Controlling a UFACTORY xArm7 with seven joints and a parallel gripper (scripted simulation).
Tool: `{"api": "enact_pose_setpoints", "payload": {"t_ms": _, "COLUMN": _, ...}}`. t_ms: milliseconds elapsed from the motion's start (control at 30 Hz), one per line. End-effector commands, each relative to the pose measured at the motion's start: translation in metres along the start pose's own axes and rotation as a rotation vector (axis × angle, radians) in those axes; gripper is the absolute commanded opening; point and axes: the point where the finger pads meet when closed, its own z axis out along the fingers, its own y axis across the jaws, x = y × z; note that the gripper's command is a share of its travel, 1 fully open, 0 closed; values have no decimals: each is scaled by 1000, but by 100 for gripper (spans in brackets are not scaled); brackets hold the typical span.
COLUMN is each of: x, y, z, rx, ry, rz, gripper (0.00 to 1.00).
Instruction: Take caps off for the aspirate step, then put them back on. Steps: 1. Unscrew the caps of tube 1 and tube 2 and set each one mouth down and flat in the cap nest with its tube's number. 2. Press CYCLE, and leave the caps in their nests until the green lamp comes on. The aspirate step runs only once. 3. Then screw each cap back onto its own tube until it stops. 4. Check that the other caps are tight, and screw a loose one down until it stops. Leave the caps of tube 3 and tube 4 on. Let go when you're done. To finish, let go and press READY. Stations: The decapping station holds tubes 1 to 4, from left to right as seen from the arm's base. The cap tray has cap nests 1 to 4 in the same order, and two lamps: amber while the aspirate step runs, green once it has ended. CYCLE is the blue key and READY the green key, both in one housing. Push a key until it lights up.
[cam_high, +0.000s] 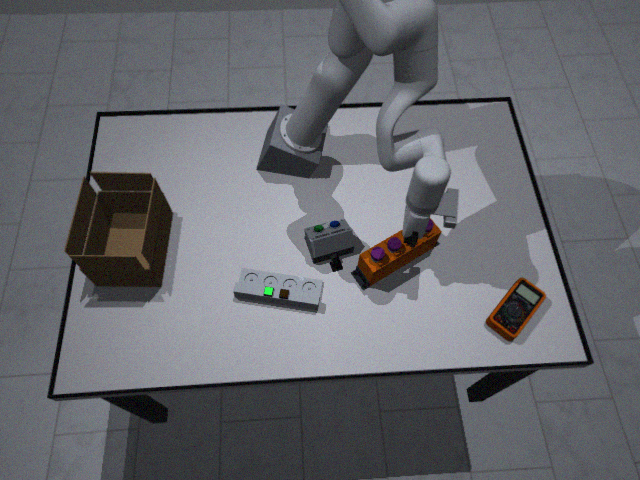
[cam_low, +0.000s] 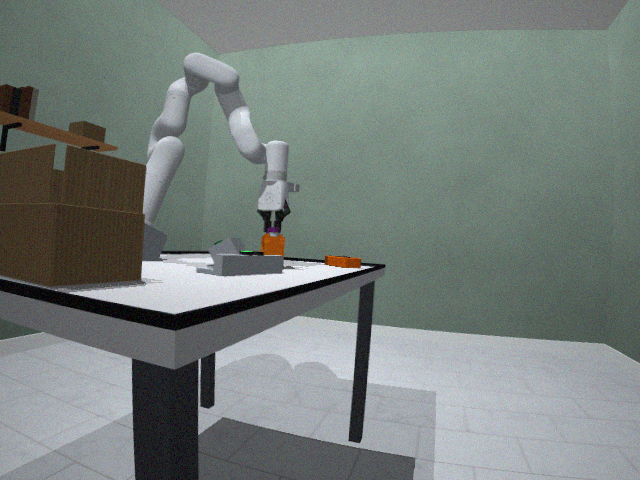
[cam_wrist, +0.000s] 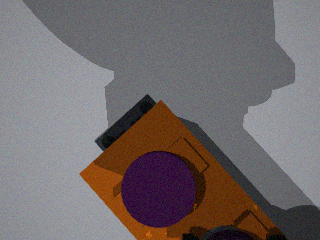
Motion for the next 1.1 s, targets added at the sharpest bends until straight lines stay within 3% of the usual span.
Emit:
{"api": "enact_pose_setpoints", "payload": {"t_ms": 0, "x": 1, "y": 1, "z": -1, "rx": -16, "ry": -20, "rz": 42, "gripper": 0}}
{"api": "enact_pose_setpoints", "payload": {"t_ms": 33, "x": 1, "y": 1, "z": -1, "rx": -16, "ry": -20, "rz": 42, "gripper": 0}}
{"api": "enact_pose_setpoints", "payload": {"t_ms": 67, "x": 1, "y": 1, "z": -1, "rx": -16, "ry": -20, "rz": 42, "gripper": 46}}
{"api": "enact_pose_setpoints", "payload": {"t_ms": 467, "x": 1, "y": 1, "z": -1, "rx": -16, "ry": -20, "rz": 42, "gripper": 46}}
{"api": "enact_pose_setpoints", "payload": {"t_ms": 600, "x": 1, "y": 1, "z": -2, "rx": -13, "ry": -22, "rz": -266, "gripper": 46}}
{"api": "enact_pose_setpoints", "payload": {"t_ms": 833, "x": 1, "y": 1, "z": -2, "rx": -11, "ry": -24, "rz": -477, "gripper": 46}}
{"api": "enact_pose_setpoints", "payload": {"t_ms": 1067, "x": 1, "y": 1, "z": -2, "rx": -7, "ry": -28, "rz": -853, "gripper": 46}}
